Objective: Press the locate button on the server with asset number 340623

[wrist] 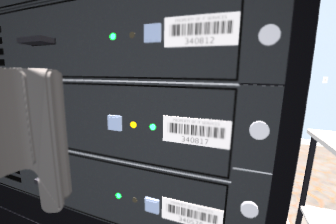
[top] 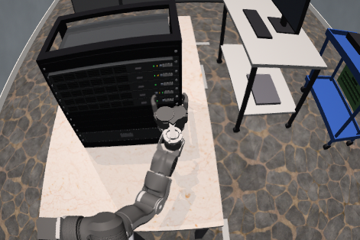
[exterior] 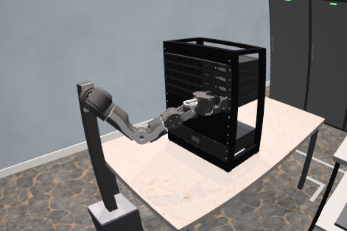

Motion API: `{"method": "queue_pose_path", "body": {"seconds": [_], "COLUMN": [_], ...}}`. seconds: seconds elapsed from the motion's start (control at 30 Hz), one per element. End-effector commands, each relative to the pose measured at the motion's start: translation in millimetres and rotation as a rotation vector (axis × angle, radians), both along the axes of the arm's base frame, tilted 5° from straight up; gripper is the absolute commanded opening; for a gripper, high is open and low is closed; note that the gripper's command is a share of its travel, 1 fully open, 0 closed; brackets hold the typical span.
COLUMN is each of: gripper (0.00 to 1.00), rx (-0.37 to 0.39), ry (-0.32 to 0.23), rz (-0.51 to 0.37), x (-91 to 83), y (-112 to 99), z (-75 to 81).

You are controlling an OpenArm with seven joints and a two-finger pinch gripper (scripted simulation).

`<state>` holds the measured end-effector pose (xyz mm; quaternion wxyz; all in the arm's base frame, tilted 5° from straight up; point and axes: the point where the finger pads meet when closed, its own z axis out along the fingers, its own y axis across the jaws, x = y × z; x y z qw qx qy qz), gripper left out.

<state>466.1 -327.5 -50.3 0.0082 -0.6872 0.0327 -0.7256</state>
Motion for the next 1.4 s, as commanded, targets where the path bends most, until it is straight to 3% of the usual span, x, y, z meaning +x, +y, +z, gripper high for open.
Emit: {"method": "queue_pose_path", "body": {"seconds": [0.0,0.67,1.37], "gripper": [0.6,0.6,0.6], "rx": [-0.002,-0.002,-0.002], "ry": [-0.006,-0.006,-0.006], "rz": [-0.003,-0.003,-0.003], "x": [0.6,-1.6,-42.9], "y": [-0.1,0.0,1.6], "z": [2.0,1.9,-0.6]}}
